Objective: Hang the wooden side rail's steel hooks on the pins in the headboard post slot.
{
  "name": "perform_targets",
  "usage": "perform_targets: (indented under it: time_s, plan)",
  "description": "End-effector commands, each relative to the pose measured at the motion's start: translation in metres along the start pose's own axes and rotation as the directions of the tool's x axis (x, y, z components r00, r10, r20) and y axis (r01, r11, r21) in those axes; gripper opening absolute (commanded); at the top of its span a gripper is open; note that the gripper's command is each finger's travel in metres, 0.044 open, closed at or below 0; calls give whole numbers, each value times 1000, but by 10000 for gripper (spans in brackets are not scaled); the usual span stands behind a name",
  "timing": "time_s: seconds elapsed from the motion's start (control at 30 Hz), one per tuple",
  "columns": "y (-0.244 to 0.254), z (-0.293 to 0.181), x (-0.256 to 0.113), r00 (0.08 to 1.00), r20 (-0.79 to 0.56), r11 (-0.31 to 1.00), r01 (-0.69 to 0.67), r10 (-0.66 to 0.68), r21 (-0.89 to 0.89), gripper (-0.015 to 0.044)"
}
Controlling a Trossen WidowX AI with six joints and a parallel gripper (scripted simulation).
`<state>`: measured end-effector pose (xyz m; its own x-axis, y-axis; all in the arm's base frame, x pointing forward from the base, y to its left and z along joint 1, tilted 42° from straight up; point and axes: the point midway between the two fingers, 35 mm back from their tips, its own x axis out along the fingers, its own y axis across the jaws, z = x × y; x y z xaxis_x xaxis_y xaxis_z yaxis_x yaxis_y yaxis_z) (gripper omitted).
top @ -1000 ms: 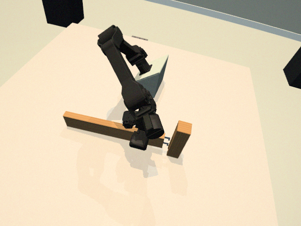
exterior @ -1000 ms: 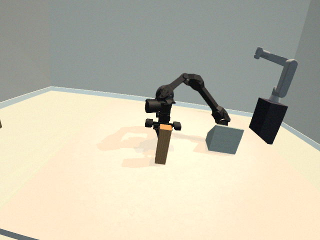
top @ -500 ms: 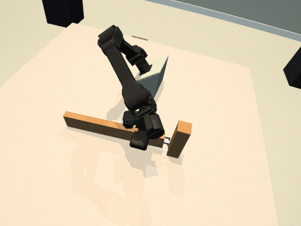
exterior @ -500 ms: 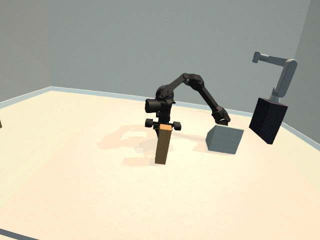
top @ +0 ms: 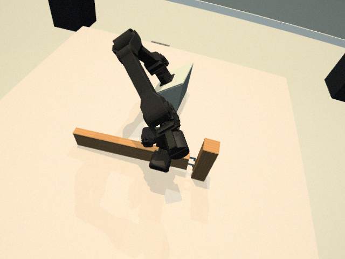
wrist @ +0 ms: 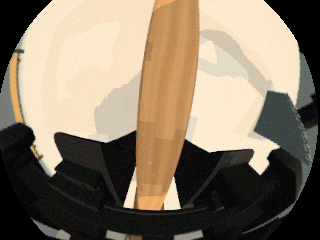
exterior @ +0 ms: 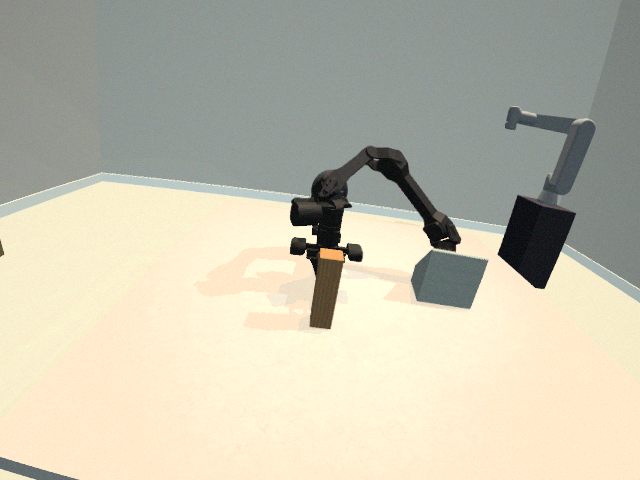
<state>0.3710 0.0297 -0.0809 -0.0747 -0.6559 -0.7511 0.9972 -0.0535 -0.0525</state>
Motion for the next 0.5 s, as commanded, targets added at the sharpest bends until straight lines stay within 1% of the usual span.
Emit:
perform_targets:
  time_s: [0.0,0.47]
  plan:
    - [-1,-4,-3,1000,-2,1000,-11,11,-3,0]
    - [0,-6,-4,1000,-2,1000,-11,11,-3,0]
